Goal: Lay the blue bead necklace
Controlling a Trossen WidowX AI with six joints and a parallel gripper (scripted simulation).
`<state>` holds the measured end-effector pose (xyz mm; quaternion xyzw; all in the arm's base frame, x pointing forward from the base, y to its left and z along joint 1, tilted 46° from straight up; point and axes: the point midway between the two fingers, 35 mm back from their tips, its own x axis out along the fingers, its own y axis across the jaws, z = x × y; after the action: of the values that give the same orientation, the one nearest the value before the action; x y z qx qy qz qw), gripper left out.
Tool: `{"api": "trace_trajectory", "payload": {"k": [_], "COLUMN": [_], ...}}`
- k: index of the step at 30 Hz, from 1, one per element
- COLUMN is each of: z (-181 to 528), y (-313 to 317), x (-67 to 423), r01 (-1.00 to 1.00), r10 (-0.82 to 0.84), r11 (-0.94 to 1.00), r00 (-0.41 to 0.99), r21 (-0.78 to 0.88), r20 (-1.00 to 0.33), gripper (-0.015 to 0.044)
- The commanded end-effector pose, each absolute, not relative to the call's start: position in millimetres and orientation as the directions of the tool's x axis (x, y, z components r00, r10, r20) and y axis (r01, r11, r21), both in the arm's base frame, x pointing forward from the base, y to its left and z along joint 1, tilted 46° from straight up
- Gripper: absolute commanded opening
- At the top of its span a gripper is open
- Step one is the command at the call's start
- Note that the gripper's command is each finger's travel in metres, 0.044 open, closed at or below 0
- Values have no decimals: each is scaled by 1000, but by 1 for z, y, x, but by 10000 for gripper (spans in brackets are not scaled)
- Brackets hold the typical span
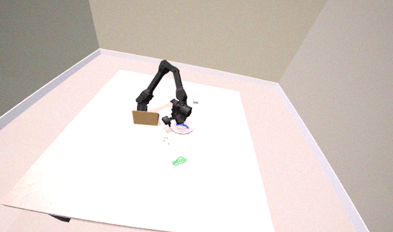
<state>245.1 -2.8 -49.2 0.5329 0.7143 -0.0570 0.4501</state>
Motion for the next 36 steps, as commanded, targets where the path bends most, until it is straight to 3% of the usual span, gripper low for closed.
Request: {"api": "trace_trajectory", "payload": {"k": [1, 34, 36], "z": [-49, -44, -42], "y": [-4, -9, -9], "x": [246, 246, 248], "r01": [812, 813, 771], "r10": [710, 713, 713], "r11": [426, 427, 465], "r00": [-27, -34, -34], "r21": [398, 395, 435], "r20": [-704, -701, -701], "gripper": [440, 440, 388]}}
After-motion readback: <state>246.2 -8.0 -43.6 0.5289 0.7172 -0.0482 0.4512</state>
